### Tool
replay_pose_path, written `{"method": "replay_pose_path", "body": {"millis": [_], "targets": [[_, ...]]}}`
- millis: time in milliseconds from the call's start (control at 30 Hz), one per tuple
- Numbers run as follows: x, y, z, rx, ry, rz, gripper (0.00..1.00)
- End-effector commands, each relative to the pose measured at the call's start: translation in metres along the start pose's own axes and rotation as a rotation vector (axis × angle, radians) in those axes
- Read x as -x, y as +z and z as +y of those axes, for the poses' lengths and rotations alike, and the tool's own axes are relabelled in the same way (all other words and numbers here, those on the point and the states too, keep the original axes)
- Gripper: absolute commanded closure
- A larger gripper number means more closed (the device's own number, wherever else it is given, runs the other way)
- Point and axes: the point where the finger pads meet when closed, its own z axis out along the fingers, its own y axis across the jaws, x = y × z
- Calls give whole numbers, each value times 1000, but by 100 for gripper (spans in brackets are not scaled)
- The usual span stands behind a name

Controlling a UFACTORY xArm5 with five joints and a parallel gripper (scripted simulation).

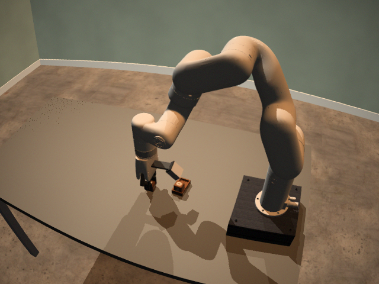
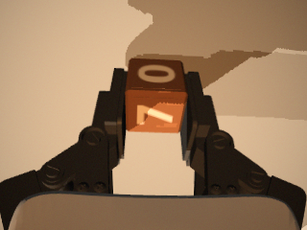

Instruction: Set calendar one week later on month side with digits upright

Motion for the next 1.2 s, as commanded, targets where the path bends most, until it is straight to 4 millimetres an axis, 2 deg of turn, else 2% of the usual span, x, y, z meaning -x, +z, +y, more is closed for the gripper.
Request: {"method": "replay_pose_path", "body": {"millis": [0,300,333,467,500,567,600,667,700,767,800,1167], "targets": [[1,-1,0,0,0,-3,73],[1,-1,0,0,0,-3,73],[1,-1,0,0,0,-3,69],[1,-1,0,0,0,-3,69],[1,-1,0,0,0,-3,65],[1,-1,0,0,0,-3,65],[1,-1,0,0,0,-3,61],[1,-1,0,0,0,-3,61],[1,-1,0,0,0,-3,57],[1,-1,0,0,0,-3,57],[1,-1,0,0,0,-3,53],[1,-1,0,0,0,-3,53]]}}
